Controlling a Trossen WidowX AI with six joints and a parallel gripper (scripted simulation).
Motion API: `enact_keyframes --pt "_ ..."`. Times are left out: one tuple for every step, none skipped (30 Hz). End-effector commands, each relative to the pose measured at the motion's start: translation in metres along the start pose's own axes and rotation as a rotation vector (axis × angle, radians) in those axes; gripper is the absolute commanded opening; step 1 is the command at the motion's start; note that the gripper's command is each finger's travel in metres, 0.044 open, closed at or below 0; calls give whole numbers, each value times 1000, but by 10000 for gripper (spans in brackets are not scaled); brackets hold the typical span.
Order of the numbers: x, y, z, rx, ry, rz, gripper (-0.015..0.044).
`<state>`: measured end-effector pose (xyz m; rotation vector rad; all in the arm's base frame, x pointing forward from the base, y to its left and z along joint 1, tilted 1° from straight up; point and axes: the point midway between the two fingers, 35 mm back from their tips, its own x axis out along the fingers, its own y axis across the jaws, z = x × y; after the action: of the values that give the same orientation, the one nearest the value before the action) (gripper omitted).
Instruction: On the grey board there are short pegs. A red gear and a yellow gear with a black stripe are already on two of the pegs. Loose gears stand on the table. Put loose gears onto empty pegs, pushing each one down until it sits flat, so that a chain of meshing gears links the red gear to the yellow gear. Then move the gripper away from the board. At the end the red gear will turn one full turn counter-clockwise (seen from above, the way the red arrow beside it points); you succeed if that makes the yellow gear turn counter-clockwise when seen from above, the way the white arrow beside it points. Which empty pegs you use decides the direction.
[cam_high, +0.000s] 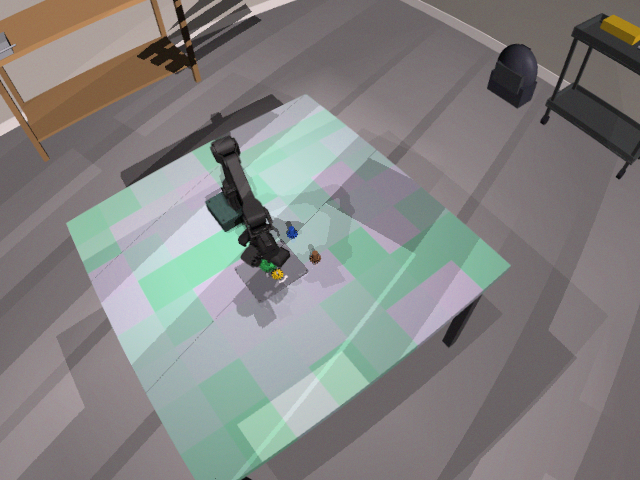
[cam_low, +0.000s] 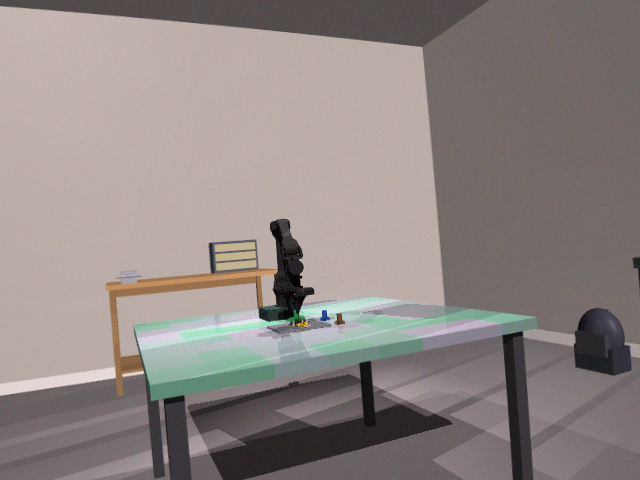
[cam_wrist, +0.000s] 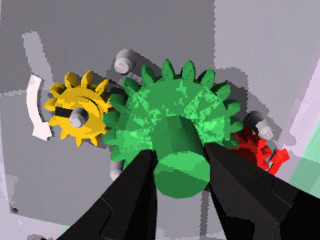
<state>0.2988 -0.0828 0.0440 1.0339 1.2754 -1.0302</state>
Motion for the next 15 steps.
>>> enact_keyframes --pt "8 -2 0 68 -3 -7 0" --pt "10 -2 0 85 -3 -7 0" --pt "11 -2 0 100 -3 -7 0" --pt "13 -3 0 114 -3 -7 0" --pt "12 -3 0 128 -3 -7 0" --pt "11 -3 0 147 -3 -7 0" --pt "10 -3 0 164 -3 -7 0" --pt "10 -3 0 179 -3 -7 0" --pt "10 -3 0 187 -3 -7 0" --pt "10 -3 0 186 -3 -7 0" --pt "10 -3 0 184 -3 -7 0" --pt "11 -3 1 179 -3 -7 0" --pt "11 -3 1 171 -3 -7 0" --pt "11 -2 1 159 -3 -7 0" --pt "11 -2 0 144 -3 -7 0"
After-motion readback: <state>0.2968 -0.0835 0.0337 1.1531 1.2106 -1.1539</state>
